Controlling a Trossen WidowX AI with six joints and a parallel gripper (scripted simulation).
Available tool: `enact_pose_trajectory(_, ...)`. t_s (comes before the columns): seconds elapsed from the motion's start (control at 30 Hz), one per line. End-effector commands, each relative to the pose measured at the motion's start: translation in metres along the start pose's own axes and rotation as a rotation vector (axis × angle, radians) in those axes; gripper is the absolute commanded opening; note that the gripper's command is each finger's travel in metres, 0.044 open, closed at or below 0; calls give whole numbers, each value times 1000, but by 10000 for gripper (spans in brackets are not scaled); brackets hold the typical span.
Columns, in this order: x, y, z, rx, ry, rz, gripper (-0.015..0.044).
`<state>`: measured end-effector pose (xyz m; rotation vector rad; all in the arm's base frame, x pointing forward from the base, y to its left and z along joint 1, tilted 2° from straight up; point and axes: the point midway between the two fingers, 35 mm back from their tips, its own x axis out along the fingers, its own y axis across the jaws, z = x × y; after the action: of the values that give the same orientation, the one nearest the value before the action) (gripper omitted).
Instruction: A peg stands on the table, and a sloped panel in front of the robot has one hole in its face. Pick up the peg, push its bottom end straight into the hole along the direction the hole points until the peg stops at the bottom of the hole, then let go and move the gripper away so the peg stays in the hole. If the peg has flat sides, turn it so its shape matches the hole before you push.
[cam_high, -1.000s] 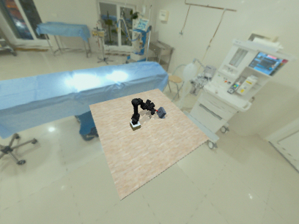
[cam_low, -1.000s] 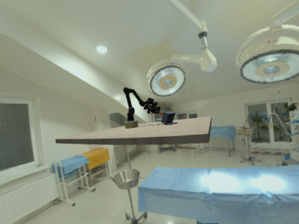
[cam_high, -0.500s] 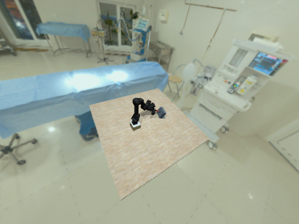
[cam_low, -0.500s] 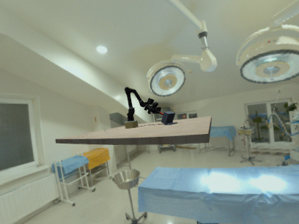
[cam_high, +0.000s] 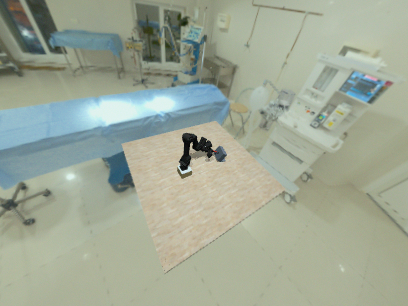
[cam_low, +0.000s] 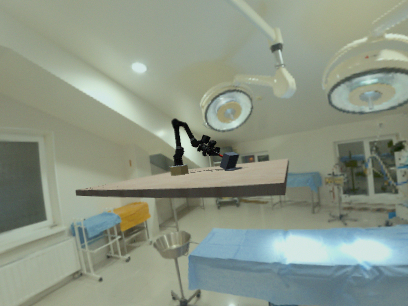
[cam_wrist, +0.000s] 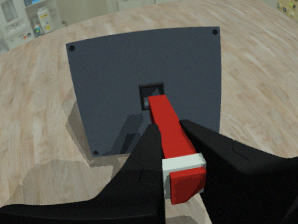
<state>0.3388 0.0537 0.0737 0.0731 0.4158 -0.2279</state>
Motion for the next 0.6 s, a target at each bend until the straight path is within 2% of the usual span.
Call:
enact_pose_trajectory(0.0, 1, 0, -3, -9, 8, 4, 0)
enact_pose_trajectory(0.57, 21, -1, -3, -9, 4, 7, 0)
